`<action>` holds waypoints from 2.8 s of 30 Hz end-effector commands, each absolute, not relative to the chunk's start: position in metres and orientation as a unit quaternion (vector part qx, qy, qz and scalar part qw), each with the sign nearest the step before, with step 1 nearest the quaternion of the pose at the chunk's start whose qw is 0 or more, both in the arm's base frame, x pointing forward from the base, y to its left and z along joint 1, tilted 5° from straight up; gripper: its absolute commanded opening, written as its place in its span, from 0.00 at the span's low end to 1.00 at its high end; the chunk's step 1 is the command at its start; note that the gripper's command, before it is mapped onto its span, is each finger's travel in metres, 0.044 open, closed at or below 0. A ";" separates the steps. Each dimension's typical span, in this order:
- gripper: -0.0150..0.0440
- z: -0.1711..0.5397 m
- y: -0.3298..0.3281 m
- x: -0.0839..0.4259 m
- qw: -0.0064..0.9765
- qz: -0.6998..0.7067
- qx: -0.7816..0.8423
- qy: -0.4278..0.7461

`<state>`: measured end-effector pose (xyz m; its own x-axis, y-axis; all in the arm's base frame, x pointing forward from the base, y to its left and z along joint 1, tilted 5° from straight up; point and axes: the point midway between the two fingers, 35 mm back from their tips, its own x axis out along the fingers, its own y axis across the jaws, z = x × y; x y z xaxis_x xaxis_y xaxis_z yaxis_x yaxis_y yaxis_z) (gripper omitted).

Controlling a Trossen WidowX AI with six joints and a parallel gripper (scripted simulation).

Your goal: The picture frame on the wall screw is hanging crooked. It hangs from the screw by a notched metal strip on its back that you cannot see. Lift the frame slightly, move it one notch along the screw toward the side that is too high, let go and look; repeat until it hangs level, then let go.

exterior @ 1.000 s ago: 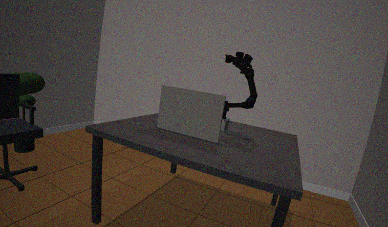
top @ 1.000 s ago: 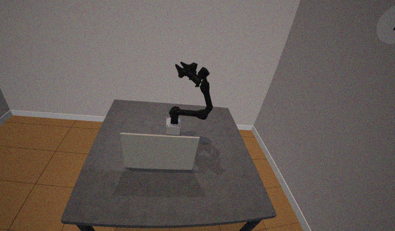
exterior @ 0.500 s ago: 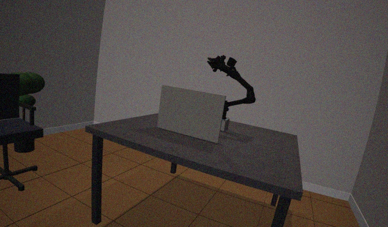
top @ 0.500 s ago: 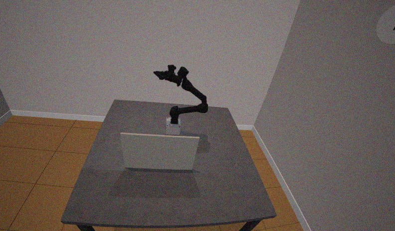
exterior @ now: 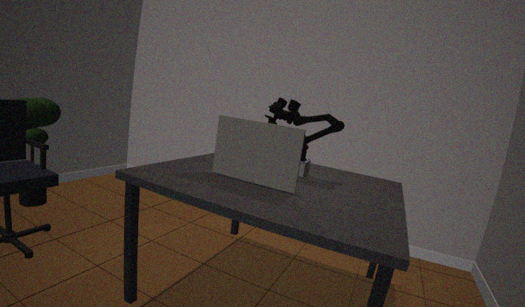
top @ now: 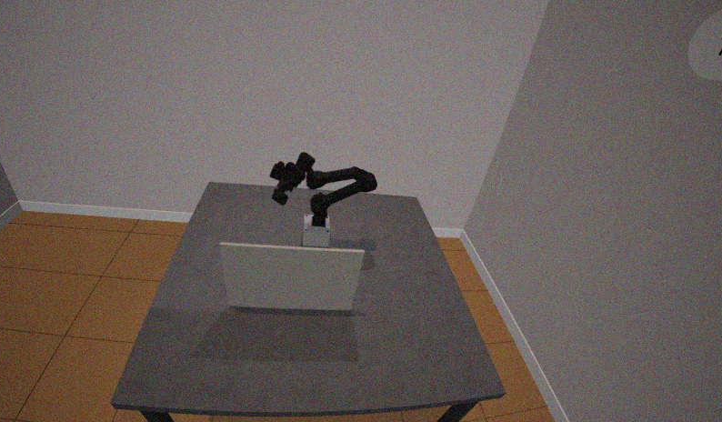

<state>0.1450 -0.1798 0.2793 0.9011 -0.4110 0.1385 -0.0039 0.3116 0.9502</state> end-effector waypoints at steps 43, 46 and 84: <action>0.69 0.186 -0.109 0.172 0.655 0.016 0.756 -0.015; 0.69 0.186 -0.109 0.172 0.655 0.016 0.756 -0.015; 0.69 0.186 -0.109 0.172 0.655 0.016 0.756 -0.015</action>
